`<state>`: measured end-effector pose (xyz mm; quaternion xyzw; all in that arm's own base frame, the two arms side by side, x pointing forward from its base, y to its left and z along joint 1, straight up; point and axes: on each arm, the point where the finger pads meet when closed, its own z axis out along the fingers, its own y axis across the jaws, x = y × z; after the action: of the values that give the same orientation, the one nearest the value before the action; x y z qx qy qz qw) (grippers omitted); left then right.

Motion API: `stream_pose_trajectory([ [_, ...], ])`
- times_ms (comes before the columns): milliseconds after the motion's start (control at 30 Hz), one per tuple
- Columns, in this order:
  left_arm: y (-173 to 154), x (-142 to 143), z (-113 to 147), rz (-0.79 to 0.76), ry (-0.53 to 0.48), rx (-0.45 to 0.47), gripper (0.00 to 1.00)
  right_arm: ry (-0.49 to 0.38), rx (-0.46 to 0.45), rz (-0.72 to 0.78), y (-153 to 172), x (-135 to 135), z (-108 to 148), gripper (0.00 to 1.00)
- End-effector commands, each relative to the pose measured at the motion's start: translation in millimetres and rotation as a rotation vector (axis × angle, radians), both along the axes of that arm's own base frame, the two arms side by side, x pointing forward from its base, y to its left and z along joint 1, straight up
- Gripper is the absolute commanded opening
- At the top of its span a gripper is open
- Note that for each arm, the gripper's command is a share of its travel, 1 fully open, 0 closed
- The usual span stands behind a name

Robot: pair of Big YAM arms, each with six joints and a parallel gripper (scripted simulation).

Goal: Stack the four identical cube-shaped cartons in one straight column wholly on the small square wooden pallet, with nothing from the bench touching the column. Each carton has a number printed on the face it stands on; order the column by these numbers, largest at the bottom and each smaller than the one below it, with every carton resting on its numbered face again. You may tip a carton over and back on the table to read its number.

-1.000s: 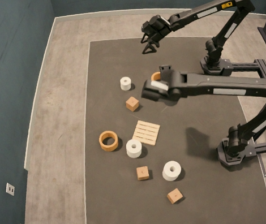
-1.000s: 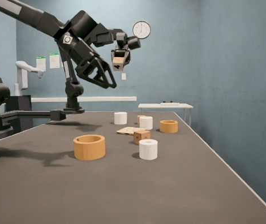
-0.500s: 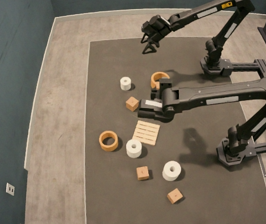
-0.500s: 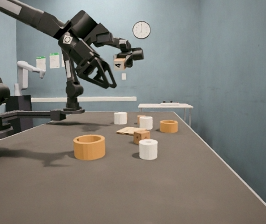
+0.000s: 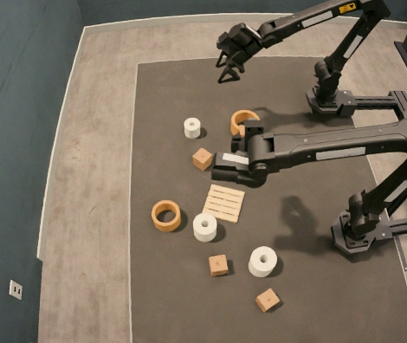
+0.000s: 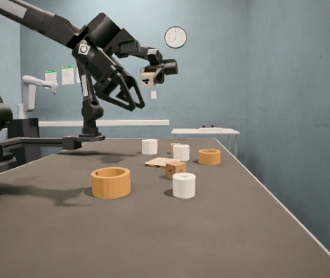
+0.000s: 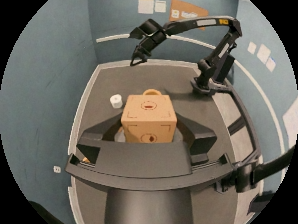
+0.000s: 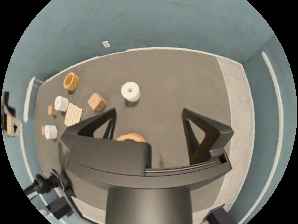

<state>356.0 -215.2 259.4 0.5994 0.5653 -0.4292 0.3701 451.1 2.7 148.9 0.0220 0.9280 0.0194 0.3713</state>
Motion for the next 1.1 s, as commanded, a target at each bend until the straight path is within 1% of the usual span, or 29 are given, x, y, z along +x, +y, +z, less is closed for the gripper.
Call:
stream_pose_trajectory([
  [0,-4.1,7.0,33.8,-0.014,-0.083,-0.016,0.46,-0.038,0.087,-0.042,13.0,8.9,26.8,1.0],
  [67,-4.1,7.0,33.9,-0.014,-0.083,-0.016,0.46,-0.05,0.199,-0.052,30.6,8.5,33.0,1.0],
  [133,-4.1,7.0,34.0,-0.014,-0.083,-0.016,0.46,-0.058,0.336,-0.046,54.4,6.8,40.9,1.0],
  [233,-4.1,7.0,34.0,-0.014,-0.083,-0.016,0.46,-0.049,0.508,-0.044,83.3,1.8,47.7,1.0],
  [267,-4.1,7.0,34.0,-0.014,-0.083,-0.016,0.46,-0.018,0.557,-0.049,91.5,-8.5,35.2,1.0],
  [367,-4.1,7.0,34.0,-0.014,-0.083,-0.016,0.46,-0.01,0.705,-0.041,117.3,-13.0,41.4,1.0],
  [467,-4.1,7.0,34.0,-0.014,-0.083,-0.016,0.46,0.024,0.842,-0.044,142.3,-16.2,36.0,1.0],
  [533,-4.1,7.0,34.0,-0.014,-0.083,-0.016,0.46,0.024,0.842,-0.044,142.3,-16.2,36.0,1.0],
  [600,-4.1,7.0,34.0,-0.014,-0.083,-0.016,0.46,0.032,0.926,-0.053,155.5,-17.8,37.7,1.0],
  [633,-1.7,6.3,17.6,-0.008,-0.051,-0.009,0.46,0.036,0.968,-0.048,163.2,-19.5,39.6,1.0],
  [1033,-1.7,6.3,17.6,-0.008,-0.051,-0.009,0.46,0.058,1.4,-0.002,243.7,-37.1,58.3,1.0],
  [1067,-1.7,6.3,17.6,-0.008,-0.051,-0.009,0.46,0.058,1.4,-0.002,243.7,-37.1,58.3,1.0],
])
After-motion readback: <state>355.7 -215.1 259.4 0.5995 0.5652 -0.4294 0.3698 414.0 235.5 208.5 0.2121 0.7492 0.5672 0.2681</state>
